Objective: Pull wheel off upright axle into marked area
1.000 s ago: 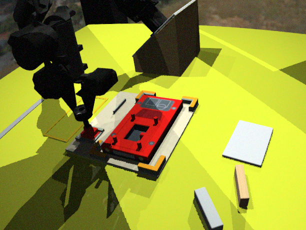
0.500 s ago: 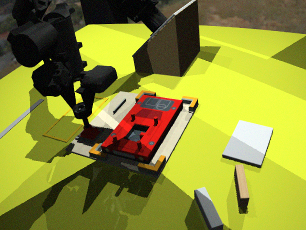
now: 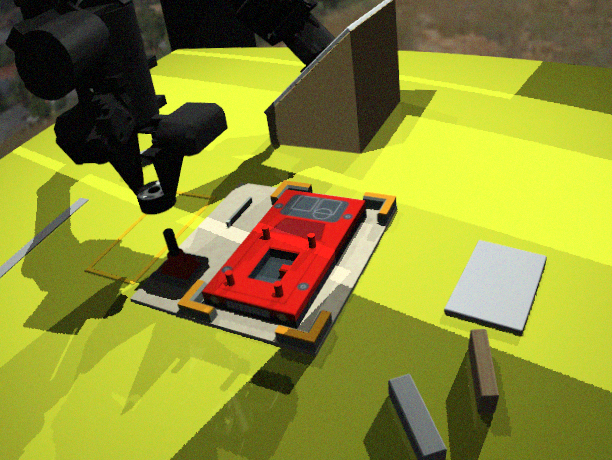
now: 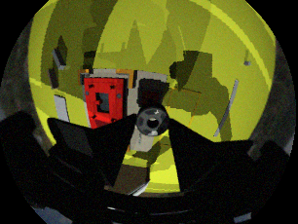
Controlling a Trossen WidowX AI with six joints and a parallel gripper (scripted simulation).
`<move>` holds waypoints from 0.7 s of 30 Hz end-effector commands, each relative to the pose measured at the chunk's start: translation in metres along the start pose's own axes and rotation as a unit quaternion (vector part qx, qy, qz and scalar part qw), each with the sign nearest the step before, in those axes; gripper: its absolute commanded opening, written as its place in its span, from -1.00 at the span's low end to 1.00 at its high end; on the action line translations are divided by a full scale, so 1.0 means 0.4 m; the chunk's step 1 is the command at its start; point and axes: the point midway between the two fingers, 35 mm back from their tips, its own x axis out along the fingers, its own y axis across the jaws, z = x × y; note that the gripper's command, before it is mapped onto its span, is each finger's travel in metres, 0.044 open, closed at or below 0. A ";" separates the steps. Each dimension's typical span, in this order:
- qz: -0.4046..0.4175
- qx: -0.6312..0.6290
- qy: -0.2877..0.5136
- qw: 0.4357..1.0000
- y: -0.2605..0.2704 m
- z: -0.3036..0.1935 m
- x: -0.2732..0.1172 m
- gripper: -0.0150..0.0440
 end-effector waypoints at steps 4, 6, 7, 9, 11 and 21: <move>0.000 0.001 0.002 1.000 -0.059 -0.030 -0.002 -0.49; 0.002 0.003 0.003 1.000 -0.074 -0.039 -0.003 -0.49; 0.003 0.004 0.003 1.000 -0.081 -0.044 -0.004 -0.49; 0.004 0.007 0.004 1.000 -0.096 -0.055 -0.005 -0.49; 0.005 0.009 0.004 1.000 -0.110 -0.065 -0.006 -0.49; 0.002 0.005 0.003 1.000 -0.182 -0.117 -0.013 -0.49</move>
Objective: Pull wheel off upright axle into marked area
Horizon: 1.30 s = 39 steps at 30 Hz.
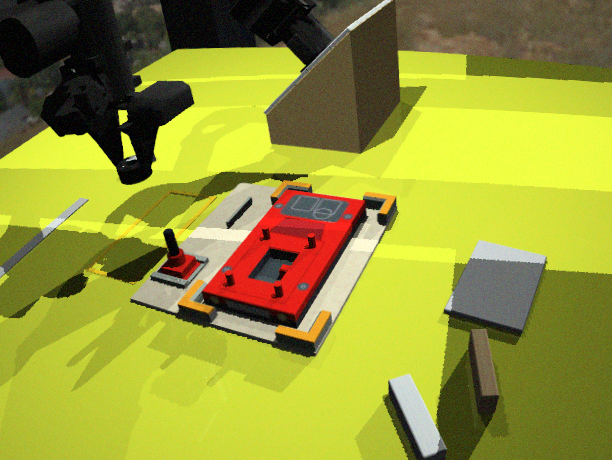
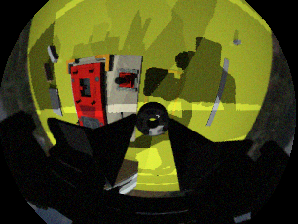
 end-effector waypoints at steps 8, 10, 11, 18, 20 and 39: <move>-0.006 -0.007 0.001 1.000 -0.059 -0.047 -0.001 -0.49; -0.006 -0.007 0.001 1.000 -0.059 -0.047 0.008 -0.49; -0.006 -0.007 0.001 1.000 -0.059 -0.047 0.014 -0.49; -0.006 -0.007 0.001 1.000 -0.059 -0.046 0.054 -0.49; -0.006 -0.007 0.001 1.000 -0.059 -0.044 0.070 -0.49; -0.009 -0.007 0.001 1.000 -0.064 -0.049 0.258 -0.49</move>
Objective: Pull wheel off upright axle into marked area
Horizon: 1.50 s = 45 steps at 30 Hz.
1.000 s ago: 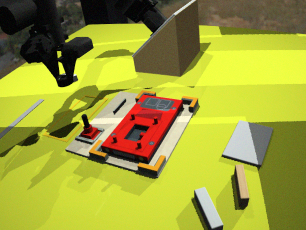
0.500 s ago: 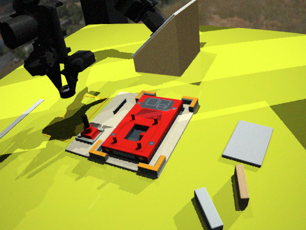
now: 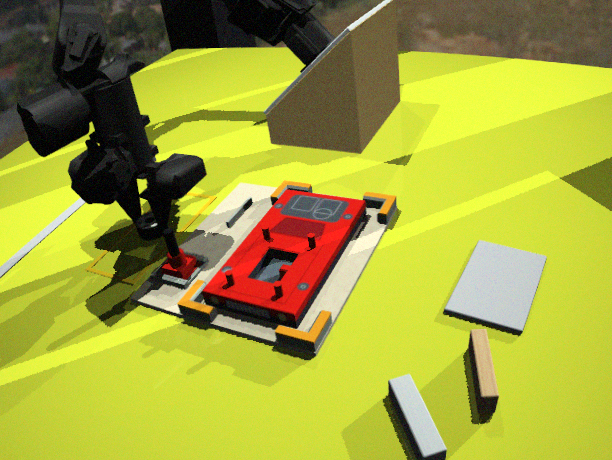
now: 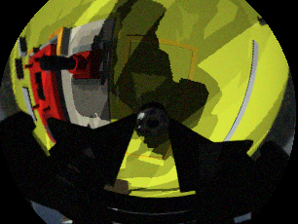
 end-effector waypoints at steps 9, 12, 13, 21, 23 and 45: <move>0.000 0.000 0.000 1.000 0.000 0.000 0.002 0.22; 0.000 0.000 0.000 1.000 0.001 0.001 -0.003 0.49; 0.001 -0.001 -0.001 1.000 0.001 0.002 -0.013 0.53; 0.003 -0.002 -0.002 1.000 0.001 0.001 -0.148 0.53; 0.003 -0.002 -0.002 1.000 0.001 0.001 -0.148 0.53; 0.005 -0.004 0.001 1.000 0.095 -0.199 -0.261 1.00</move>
